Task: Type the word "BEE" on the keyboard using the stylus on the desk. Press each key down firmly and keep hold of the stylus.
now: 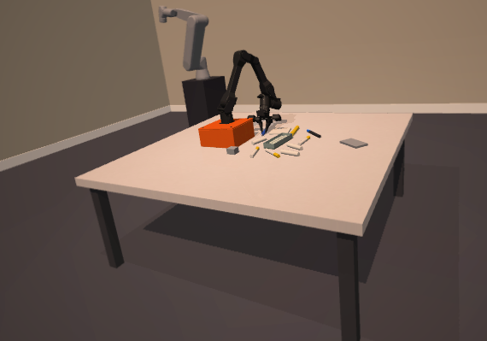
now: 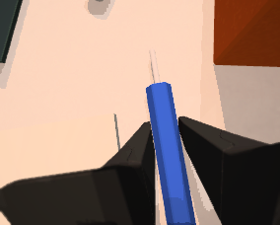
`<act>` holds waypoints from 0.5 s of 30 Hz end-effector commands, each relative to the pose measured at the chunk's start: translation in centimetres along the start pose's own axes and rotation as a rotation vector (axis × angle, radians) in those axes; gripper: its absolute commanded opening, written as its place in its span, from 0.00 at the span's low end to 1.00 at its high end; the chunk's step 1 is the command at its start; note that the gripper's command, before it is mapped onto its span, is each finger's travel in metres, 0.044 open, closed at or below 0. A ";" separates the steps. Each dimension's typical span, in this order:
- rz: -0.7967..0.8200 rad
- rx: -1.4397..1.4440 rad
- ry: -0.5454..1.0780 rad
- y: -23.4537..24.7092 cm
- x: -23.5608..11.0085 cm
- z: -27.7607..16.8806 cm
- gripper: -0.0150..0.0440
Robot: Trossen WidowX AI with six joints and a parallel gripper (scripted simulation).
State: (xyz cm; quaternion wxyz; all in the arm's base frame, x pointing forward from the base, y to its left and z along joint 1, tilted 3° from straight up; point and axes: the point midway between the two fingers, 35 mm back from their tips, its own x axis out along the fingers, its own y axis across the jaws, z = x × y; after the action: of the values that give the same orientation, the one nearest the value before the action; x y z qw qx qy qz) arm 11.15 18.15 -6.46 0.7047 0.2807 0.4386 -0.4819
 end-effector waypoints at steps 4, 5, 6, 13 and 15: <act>-0.002 0.000 0.001 0.0 -0.1 0.0 0.25; -0.002 0.000 0.001 0.0 -0.2 0.1 0.25; -0.001 0.000 0.001 0.0 -0.4 0.2 0.25; 0.000 0.000 0.001 0.1 -3.2 1.7 0.25; 0.000 0.000 0.000 0.0 -4.1 2.3 0.25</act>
State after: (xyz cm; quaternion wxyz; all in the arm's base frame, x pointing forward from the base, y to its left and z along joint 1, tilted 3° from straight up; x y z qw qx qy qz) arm 11.22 17.98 -3.53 0.7038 0.2795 0.4373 -0.4851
